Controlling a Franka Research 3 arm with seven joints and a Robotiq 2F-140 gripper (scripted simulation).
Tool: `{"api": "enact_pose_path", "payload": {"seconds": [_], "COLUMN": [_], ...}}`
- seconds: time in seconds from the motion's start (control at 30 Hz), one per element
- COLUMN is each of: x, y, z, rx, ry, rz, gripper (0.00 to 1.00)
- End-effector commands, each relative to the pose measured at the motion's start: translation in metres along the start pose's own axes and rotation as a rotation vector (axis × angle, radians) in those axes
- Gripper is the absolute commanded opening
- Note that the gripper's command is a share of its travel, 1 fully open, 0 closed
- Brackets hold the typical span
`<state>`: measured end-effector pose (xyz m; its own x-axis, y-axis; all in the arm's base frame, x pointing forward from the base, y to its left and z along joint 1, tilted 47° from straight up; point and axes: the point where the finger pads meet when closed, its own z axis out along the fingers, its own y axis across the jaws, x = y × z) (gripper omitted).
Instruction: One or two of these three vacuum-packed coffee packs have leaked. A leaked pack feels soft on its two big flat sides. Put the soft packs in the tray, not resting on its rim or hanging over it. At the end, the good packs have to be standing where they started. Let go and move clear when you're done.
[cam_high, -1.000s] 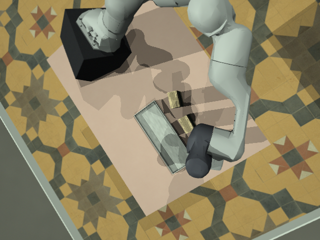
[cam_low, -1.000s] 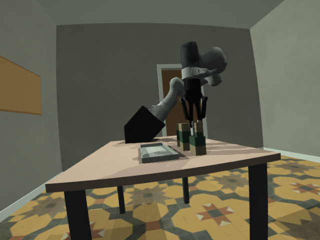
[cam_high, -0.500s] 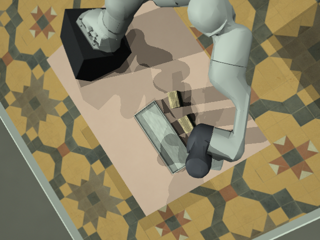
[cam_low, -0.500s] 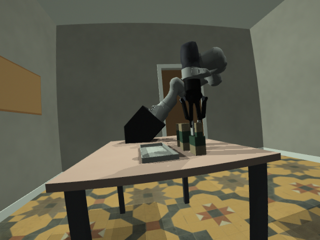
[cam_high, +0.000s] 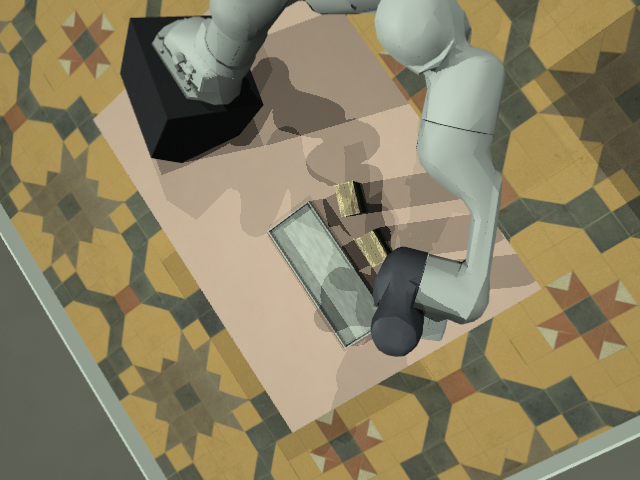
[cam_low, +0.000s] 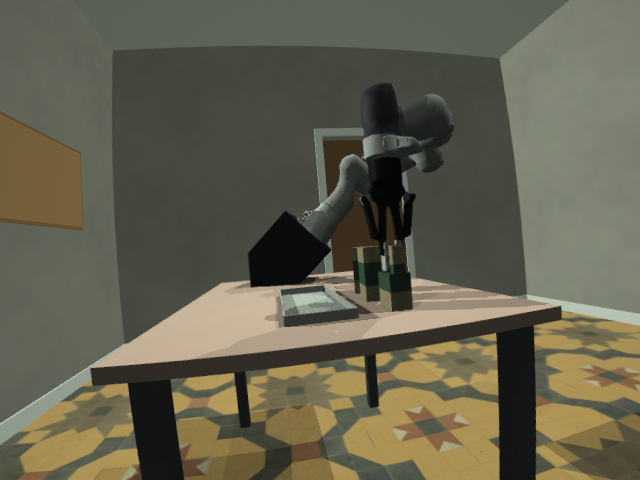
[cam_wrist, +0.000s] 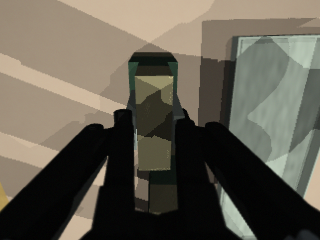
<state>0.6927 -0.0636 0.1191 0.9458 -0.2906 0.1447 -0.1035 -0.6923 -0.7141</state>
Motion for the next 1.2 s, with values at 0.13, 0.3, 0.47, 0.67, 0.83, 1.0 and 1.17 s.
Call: {"api": "enact_pose_path", "payload": {"seconds": [0.13,0.3,0.47,0.67,0.83,1.0,1.17], "x": [0.0,0.0,0.0,0.0,0.0,0.0,0.0], "y": [-0.001,-0.001,-0.001,0.0,0.0,0.0,0.0], "z": [-0.001,-0.014,-0.031,-0.047,-0.052,-0.053,-0.053], "rx": [0.001,0.001,0.001,0.001,0.001,0.001,0.001], "ry": [0.001,0.001,0.001,0.001,0.001,0.001,0.001], "rz": [-0.003,-0.003,-0.003,-0.003,-0.003,-0.003,-0.003], "gripper": [0.23,0.23,0.23,0.23,0.23,0.23,0.23]}}
